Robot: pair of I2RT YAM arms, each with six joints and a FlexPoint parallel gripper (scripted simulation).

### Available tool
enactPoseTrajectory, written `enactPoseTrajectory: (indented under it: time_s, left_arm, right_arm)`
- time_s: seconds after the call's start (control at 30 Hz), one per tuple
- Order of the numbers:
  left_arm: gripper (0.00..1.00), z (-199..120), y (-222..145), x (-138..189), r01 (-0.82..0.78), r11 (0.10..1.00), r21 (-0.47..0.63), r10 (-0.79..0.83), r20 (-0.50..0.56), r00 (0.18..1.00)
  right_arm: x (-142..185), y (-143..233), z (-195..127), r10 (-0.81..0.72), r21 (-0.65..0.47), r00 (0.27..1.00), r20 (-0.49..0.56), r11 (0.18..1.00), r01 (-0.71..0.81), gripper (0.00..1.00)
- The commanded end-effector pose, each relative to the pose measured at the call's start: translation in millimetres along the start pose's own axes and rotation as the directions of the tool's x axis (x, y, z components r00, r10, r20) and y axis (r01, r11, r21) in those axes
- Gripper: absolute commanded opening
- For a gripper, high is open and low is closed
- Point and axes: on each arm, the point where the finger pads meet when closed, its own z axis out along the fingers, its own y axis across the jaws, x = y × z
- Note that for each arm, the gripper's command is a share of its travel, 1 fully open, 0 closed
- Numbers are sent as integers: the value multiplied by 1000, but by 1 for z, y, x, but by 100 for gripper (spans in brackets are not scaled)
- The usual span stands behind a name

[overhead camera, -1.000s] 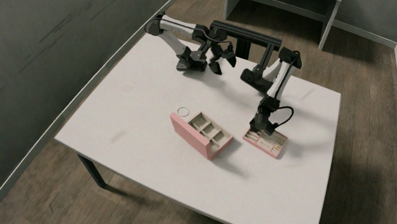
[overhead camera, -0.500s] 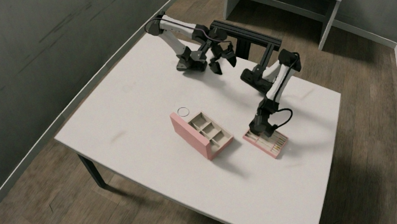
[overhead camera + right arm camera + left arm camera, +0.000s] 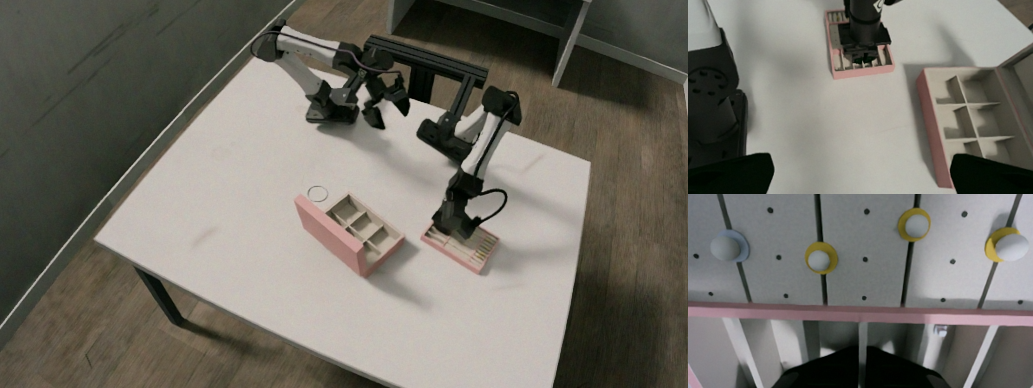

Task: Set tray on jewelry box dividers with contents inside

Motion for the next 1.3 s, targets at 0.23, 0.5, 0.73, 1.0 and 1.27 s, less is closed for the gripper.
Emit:
enactPoseTrajectory:
  time_s: [0.23,0.5,0.73,1.0,1.27]
  left_arm:
    - [0,-18,-7,-4,13,1000,24,-13,24,1000]
    - [0,-36,-7,-4,10,1000,24,-11,23,1000]
    - [0,-54,-7,-4,11,1000,25,-11,23,1000]
    - [0,-62,2,-2,12,1000,-11,-12,15,1000]
    - [0,-104,5,-1,64,998,-22,-63,41,997]
  right_arm:
    - [-2,0,2,13,-4,1000,6,1000,-13,100]
    - [4,1,2,-2,-3,1000,-14,1000,2,100]
    - [4,1,2,-2,-3,1000,-14,1000,2,100]
    - [7,0,2,-34,-32,999,-24,999,33,100]
    - [25,-30,4,-70,-139,995,-74,989,59,100]
